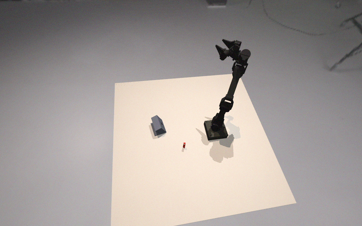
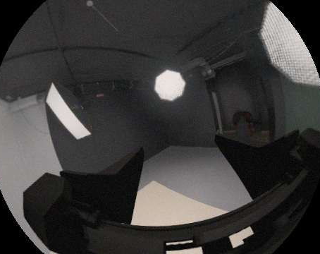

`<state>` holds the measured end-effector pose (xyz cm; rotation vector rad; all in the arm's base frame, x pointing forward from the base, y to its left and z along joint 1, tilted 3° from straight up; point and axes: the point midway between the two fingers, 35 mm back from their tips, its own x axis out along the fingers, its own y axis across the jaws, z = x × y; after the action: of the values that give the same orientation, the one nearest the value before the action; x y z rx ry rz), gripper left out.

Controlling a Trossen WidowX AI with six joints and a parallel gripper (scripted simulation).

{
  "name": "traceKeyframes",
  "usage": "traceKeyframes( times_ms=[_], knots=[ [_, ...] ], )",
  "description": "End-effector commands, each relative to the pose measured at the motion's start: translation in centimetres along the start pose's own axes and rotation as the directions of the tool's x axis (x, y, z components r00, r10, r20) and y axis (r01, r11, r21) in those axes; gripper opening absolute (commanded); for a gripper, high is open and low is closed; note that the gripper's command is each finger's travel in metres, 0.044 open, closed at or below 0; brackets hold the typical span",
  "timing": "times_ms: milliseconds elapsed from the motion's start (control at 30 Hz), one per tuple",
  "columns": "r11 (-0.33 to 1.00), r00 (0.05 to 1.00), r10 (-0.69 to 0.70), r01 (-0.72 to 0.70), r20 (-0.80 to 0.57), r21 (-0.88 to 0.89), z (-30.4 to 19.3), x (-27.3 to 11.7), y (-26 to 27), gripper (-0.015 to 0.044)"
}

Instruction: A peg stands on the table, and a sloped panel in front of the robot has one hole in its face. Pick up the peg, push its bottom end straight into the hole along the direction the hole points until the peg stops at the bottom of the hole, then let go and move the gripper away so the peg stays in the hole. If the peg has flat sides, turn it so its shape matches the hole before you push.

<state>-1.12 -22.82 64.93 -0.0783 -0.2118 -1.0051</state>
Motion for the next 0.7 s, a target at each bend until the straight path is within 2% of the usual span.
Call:
traceKeyframes(
  times_ms=[0,667],
  knots=[
    [0.999,1.0,0.01,-0.01,-0.007,0.035,-1.1,0.9,-1.1,0.044],
    [0.965,0.994,0.099,-0.086,-0.041,0.249,-5.6,5.8,-1.6,0.044]
  ],
)
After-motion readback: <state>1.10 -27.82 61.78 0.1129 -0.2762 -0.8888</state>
